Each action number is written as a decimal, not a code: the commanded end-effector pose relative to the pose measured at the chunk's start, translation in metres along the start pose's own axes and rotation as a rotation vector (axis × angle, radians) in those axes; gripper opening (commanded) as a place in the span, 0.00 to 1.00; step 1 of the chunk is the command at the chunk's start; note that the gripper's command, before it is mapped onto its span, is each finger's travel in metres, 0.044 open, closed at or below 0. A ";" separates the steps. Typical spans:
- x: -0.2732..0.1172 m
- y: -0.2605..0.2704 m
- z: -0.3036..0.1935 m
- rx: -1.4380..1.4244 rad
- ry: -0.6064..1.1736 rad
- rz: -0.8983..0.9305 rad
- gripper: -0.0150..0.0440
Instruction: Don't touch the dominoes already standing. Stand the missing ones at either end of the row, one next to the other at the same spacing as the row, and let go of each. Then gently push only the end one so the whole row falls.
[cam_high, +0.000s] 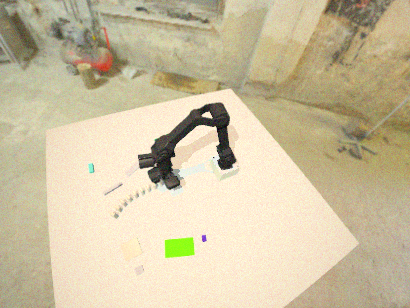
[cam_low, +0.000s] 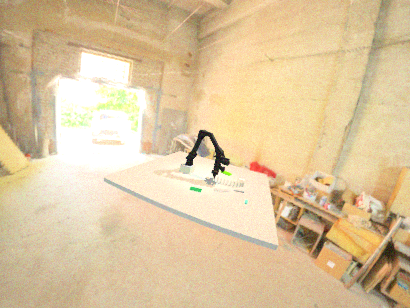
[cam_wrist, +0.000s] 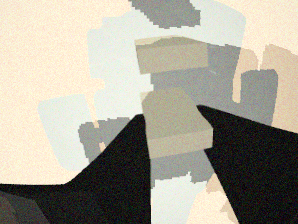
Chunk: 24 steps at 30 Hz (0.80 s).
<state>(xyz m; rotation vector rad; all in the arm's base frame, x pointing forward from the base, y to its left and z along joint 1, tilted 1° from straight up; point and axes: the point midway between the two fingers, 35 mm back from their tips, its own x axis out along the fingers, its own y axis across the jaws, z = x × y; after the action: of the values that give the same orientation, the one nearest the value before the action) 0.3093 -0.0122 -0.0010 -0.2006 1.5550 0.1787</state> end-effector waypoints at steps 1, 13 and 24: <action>0.005 0.000 -0.001 -0.004 -0.005 -0.005 0.44; 0.005 0.000 -0.001 -0.004 -0.005 -0.005 0.61; 0.005 0.000 -0.001 -0.004 -0.005 -0.005 1.00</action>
<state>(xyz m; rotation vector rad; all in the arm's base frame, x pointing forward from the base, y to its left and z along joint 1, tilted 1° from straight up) 0.3087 -0.0123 -0.0053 -0.2008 1.5504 0.1782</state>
